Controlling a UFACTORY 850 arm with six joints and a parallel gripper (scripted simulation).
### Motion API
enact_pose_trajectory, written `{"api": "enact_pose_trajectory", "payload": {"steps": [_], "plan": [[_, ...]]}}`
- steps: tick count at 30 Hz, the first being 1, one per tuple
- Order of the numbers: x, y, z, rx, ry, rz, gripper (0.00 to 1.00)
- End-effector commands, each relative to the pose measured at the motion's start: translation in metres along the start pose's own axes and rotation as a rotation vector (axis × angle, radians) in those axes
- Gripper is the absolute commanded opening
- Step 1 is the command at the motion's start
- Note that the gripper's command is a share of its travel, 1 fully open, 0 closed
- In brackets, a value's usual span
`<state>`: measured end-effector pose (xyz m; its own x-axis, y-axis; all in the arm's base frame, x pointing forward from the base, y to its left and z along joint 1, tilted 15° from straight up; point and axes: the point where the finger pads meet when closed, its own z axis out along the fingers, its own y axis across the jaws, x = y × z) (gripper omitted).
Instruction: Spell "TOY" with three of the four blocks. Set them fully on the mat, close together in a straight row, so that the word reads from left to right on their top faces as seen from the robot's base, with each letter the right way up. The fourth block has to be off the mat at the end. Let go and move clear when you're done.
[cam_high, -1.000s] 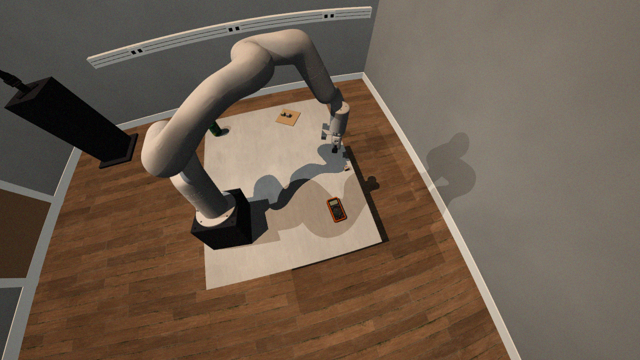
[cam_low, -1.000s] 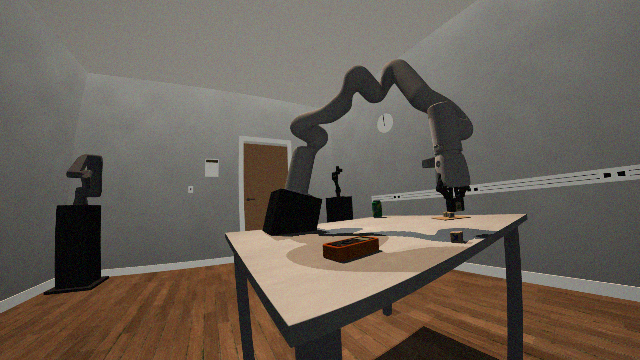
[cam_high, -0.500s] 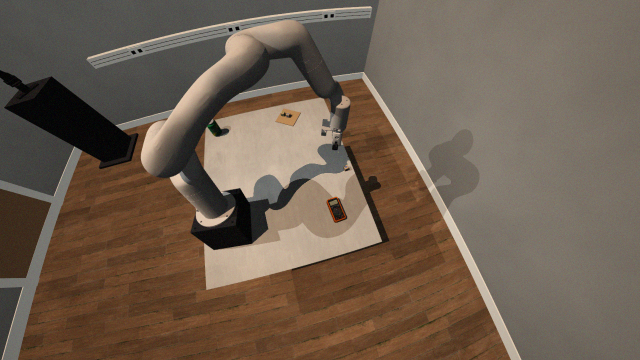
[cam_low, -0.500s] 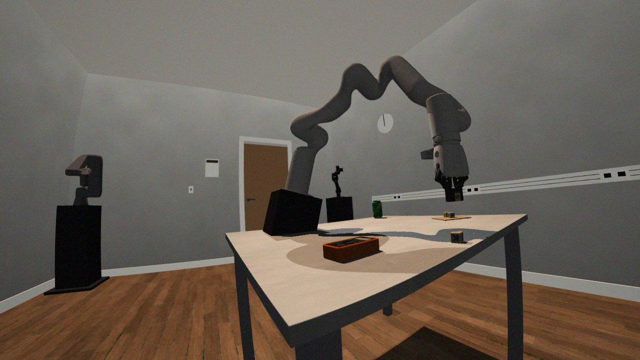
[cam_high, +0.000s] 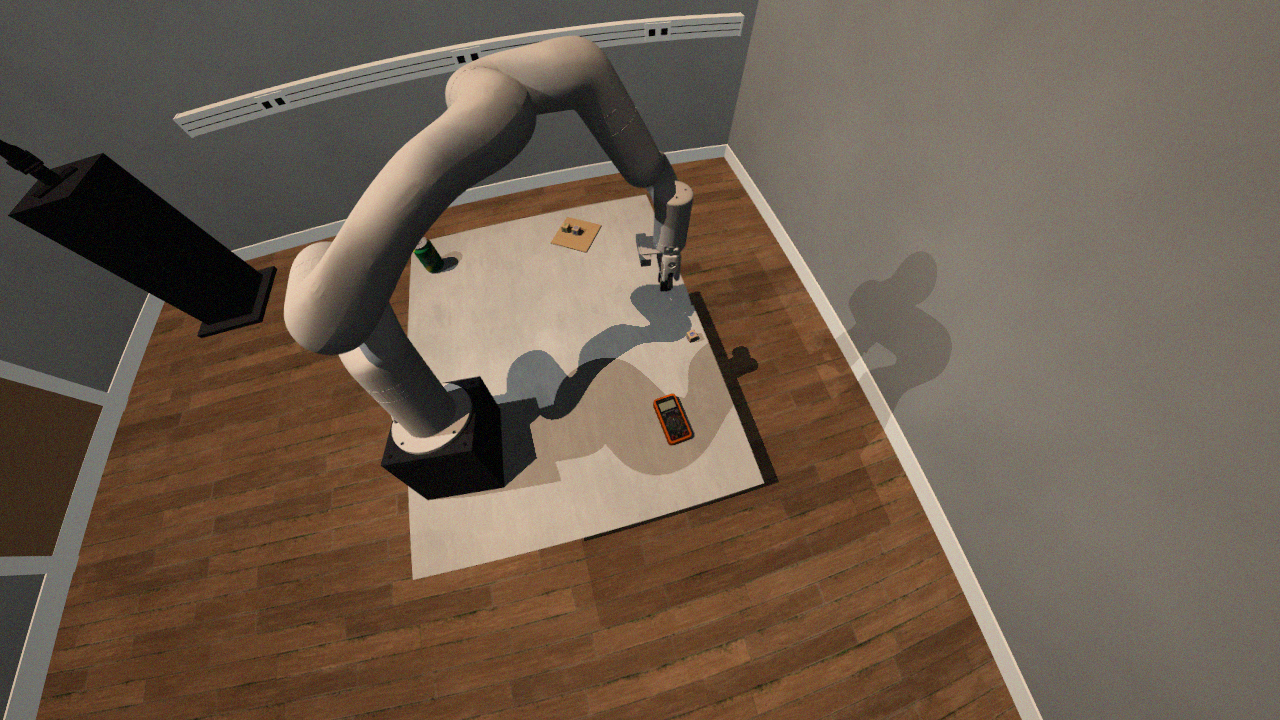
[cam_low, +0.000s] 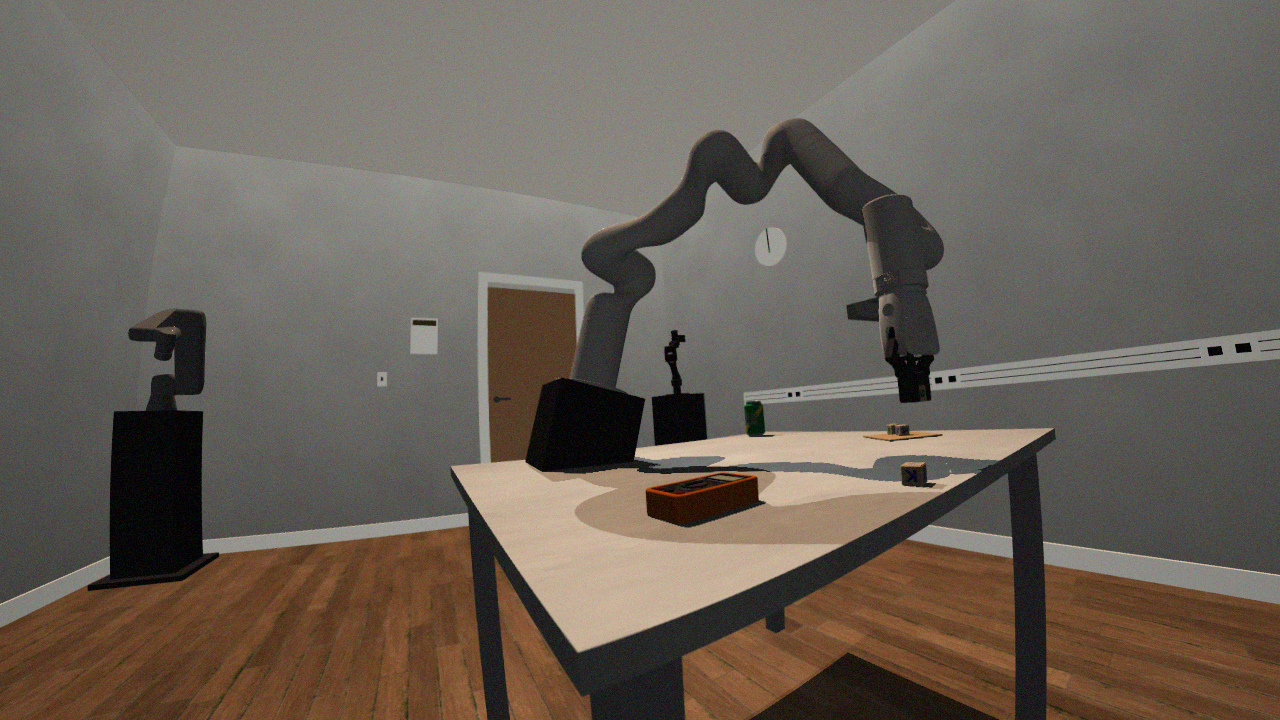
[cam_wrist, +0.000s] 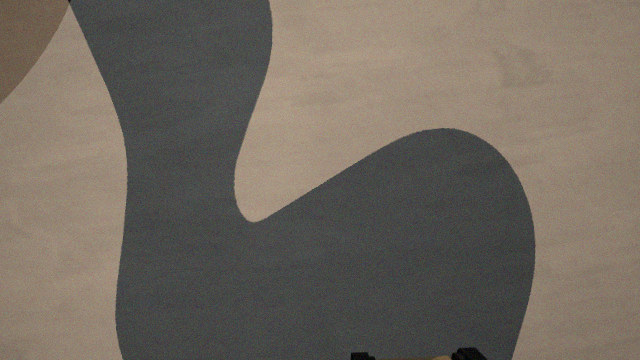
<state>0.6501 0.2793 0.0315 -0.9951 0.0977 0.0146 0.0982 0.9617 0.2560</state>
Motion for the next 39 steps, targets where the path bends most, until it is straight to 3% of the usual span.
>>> {"api": "enact_pose_trajectory", "payload": {"steps": [1, 39], "plan": [[0.005, 0.020, -0.001, -0.005, -0.002, -0.140, 0.23], [0.074, 0.171, 0.000, 0.001, 0.001, -1.257, 0.23]]}}
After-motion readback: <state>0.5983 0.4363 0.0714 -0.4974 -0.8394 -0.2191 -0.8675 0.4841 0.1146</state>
